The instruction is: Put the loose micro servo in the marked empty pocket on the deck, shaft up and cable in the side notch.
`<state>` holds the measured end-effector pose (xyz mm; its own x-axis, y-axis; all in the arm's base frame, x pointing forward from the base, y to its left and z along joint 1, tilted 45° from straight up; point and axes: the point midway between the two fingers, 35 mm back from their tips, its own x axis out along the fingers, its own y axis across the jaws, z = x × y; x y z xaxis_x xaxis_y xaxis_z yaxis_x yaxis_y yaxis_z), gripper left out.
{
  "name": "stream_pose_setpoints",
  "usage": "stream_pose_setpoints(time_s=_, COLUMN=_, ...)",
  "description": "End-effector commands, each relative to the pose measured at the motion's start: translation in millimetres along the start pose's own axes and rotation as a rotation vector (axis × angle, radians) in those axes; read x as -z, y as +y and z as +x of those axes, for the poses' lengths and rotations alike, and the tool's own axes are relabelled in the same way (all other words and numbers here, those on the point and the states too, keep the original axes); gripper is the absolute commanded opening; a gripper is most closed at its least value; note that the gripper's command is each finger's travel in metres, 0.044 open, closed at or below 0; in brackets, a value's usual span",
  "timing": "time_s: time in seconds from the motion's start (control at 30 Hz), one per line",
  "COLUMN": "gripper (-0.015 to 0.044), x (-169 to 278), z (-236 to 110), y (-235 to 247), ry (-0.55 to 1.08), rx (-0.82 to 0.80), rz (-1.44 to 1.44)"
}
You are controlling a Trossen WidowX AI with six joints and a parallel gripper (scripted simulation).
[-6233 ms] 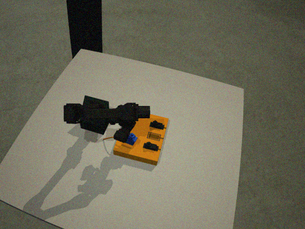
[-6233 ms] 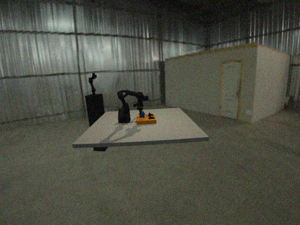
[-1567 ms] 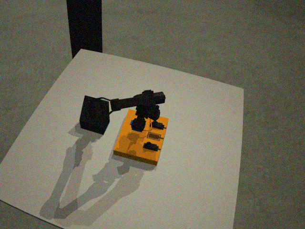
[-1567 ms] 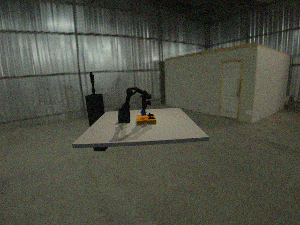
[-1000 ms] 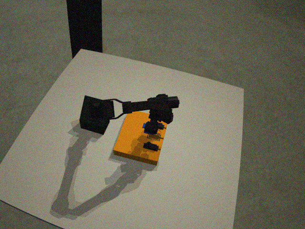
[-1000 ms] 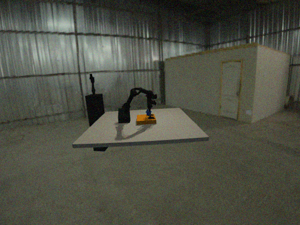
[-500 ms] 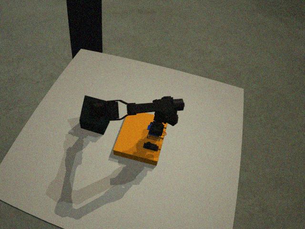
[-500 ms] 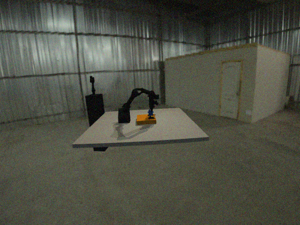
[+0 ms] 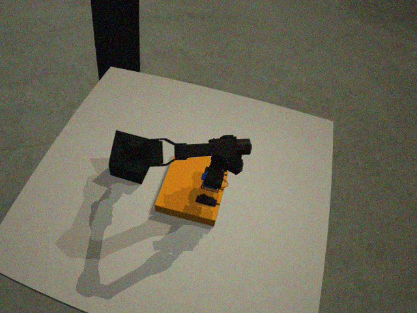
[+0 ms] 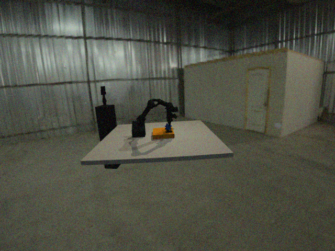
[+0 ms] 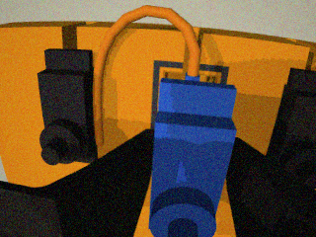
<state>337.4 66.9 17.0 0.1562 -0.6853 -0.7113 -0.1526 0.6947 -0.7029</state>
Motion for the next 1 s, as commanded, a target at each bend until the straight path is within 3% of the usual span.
stream_pose_setpoints(time_s=0.0, gripper=0.0, x=0, z=0, y=0, ry=-0.004, rx=0.004, rz=-0.008)
stream_pose_setpoints(time_s=0.97, gripper=0.0, x=0, z=24, y=0, ry=-0.004, rx=0.005, rz=-0.008)
